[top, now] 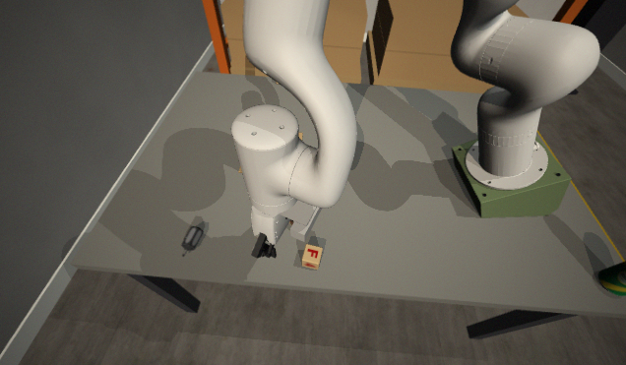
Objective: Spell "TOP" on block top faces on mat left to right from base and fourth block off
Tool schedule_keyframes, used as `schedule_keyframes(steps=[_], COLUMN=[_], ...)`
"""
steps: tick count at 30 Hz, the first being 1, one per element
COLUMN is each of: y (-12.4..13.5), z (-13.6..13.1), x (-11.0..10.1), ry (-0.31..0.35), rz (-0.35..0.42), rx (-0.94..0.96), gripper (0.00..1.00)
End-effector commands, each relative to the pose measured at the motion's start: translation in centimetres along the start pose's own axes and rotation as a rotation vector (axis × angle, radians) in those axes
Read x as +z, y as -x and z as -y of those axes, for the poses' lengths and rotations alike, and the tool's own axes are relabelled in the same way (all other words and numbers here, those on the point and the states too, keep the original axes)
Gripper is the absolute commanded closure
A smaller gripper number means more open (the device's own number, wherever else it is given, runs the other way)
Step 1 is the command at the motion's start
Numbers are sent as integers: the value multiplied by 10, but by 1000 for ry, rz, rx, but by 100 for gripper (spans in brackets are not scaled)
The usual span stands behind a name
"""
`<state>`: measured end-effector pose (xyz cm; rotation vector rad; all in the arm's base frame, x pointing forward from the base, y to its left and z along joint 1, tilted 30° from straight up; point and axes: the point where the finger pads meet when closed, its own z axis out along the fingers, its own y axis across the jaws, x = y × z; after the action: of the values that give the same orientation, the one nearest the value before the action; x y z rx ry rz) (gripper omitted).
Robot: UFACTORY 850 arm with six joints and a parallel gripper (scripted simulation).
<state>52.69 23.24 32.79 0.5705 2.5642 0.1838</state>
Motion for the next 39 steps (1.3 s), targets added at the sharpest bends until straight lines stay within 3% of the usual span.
schedule_keyframes(steps=[1,22,26,39], y=[1,1,29,74], z=[-1,0,27,73], x=[-1,-1,1,0], ry=[1,1,-3,0], rz=[1,1,-7,-2], rx=[0,0,0,0], gripper=[0,0,0,0])
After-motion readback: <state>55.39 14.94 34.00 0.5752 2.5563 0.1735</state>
